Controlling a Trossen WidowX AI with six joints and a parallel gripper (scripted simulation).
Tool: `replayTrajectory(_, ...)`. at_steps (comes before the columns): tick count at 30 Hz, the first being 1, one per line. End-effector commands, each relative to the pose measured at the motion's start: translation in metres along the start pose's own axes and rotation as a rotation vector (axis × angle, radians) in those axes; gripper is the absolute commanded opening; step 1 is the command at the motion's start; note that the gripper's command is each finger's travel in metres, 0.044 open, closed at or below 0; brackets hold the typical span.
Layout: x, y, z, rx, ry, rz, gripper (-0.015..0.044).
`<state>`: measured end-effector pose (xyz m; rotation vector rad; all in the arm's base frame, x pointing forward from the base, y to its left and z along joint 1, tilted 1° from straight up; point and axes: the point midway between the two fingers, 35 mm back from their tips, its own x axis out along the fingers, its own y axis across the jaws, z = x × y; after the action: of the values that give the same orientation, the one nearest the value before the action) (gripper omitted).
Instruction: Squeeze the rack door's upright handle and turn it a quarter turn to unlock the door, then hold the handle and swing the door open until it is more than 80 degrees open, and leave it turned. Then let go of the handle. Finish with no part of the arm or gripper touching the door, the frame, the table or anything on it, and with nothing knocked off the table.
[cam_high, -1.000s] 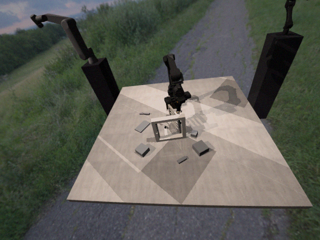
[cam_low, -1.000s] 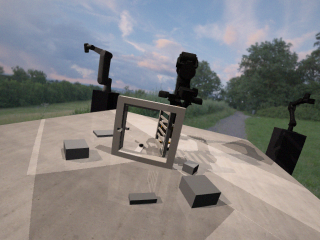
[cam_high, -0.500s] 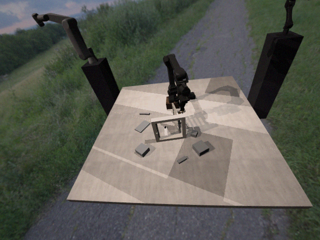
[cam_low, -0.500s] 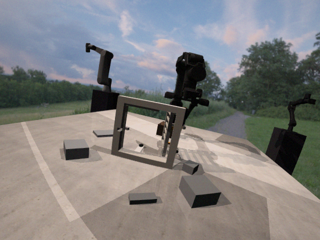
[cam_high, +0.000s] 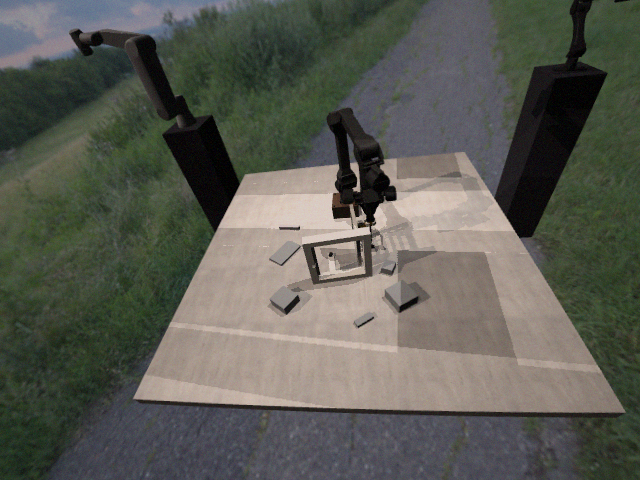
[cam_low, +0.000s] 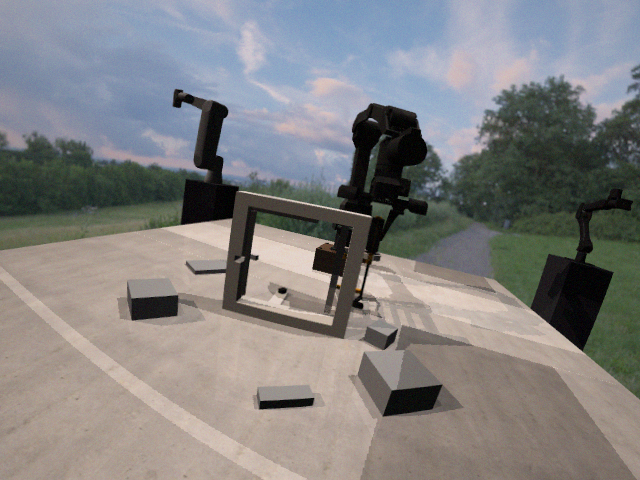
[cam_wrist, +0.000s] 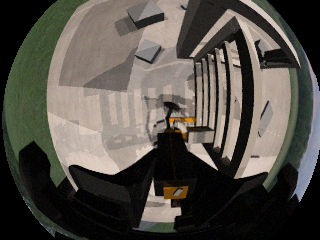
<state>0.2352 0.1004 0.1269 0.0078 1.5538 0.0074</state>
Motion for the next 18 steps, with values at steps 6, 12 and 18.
replayTrajectory(6, -0.0003, -0.0005, -0.0001, 0.025, 0.002, -0.001, 0.0028)
replayTrajectory(12, -0.0003, -0.0005, -0.0001, 0.025, 0.002, -0.001, 0.0107)
replayTrajectory(18, -0.0003, -0.0005, -0.0001, 0.025, 0.002, -0.001, 0.0264)
